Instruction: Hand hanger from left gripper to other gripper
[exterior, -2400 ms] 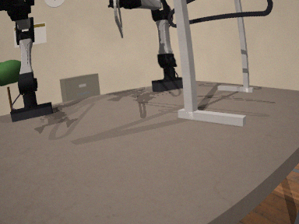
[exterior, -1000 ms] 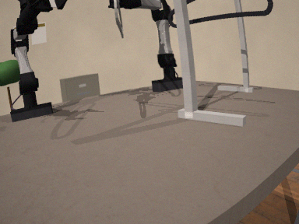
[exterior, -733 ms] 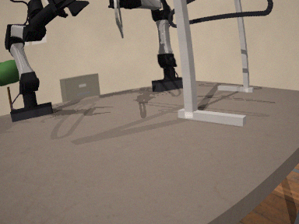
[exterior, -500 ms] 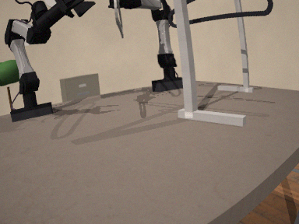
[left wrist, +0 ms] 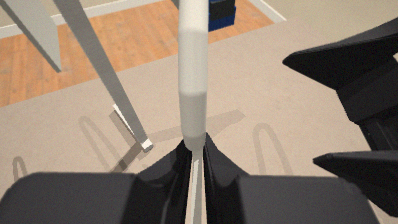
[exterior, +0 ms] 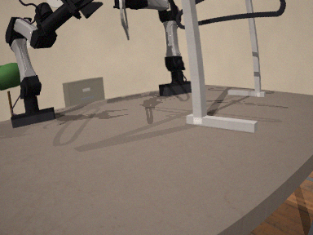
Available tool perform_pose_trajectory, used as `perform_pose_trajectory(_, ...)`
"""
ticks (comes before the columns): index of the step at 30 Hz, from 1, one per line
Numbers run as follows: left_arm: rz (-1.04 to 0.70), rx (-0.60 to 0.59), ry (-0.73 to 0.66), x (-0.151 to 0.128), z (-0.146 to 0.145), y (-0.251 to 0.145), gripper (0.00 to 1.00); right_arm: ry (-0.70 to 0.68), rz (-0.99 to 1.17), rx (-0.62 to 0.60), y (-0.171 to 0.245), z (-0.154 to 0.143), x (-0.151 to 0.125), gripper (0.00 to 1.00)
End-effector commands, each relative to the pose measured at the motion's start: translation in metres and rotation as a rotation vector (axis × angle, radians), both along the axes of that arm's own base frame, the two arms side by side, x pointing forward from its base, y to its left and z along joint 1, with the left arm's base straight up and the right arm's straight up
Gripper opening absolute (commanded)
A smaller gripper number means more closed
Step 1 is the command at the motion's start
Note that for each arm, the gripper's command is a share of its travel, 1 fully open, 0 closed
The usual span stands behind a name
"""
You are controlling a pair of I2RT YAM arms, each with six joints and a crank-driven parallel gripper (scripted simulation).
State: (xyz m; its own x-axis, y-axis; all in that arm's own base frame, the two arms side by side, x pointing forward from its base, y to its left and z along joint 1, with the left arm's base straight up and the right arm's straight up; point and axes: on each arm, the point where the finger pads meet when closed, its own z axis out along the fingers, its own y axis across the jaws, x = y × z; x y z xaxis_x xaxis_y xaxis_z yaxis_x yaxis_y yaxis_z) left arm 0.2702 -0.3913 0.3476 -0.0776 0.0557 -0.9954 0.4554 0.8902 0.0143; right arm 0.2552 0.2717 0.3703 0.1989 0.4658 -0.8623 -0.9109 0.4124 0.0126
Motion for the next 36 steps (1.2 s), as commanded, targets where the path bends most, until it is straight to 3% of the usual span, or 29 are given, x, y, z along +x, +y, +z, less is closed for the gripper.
perform_pose_trajectory(1, 0.001, -0.028, -0.01, 0.0, 0.009, 0.001, 0.02, 0.0, 0.011, 0.005, 0.001, -0.001, -0.001, 1.0)
perform_pose_trajectory(9, 0.001, -0.028, -0.01, 0.0, 0.009, 0.001, 0.02, -0.006, 0.009, 0.009, 0.0, 0.002, -0.002, 1.0)
perform_pose_trajectory(11, 0.001, -0.028, -0.01, 0.0, 0.009, 0.001, 0.02, -0.024, 0.006, -0.023, 0.002, -0.004, -0.001, 0.76)
perform_pose_trajectory(13, 0.001, -0.028, -0.01, 0.0, 0.009, 0.001, 0.02, -0.024, 0.006, -0.023, 0.002, -0.004, -0.001, 0.76)
perform_pose_trajectory(15, 0.001, -0.028, -0.01, 0.0, 0.009, 0.001, 0.02, -0.051, -0.007, -0.07, 0.004, -0.011, 0.002, 0.51)
perform_pose_trajectory(16, 0.001, -0.028, -0.01, 0.0, 0.009, 0.001, 0.02, -0.077, -0.017, -0.098, 0.005, -0.014, 0.003, 0.49)
perform_pose_trajectory(23, 0.001, -0.028, -0.01, 0.0, 0.009, 0.001, 0.02, -0.378, -0.117, -0.341, 0.014, -0.016, 0.016, 0.49)
perform_pose_trajectory(28, 0.001, -0.028, -0.01, 0.0, 0.009, 0.001, 0.02, -0.535, -0.183, -0.469, 0.016, -0.016, 0.023, 0.49)
perform_pose_trajectory(30, 0.001, -0.028, -0.01, 0.0, 0.009, 0.001, 0.02, -0.535, -0.183, -0.469, 0.016, -0.016, 0.023, 0.49)
perform_pose_trajectory(36, 0.001, -0.028, -0.01, 0.0, 0.009, 0.001, 0.02, -0.743, -0.268, -0.666, 0.022, -0.024, 0.037, 0.49)
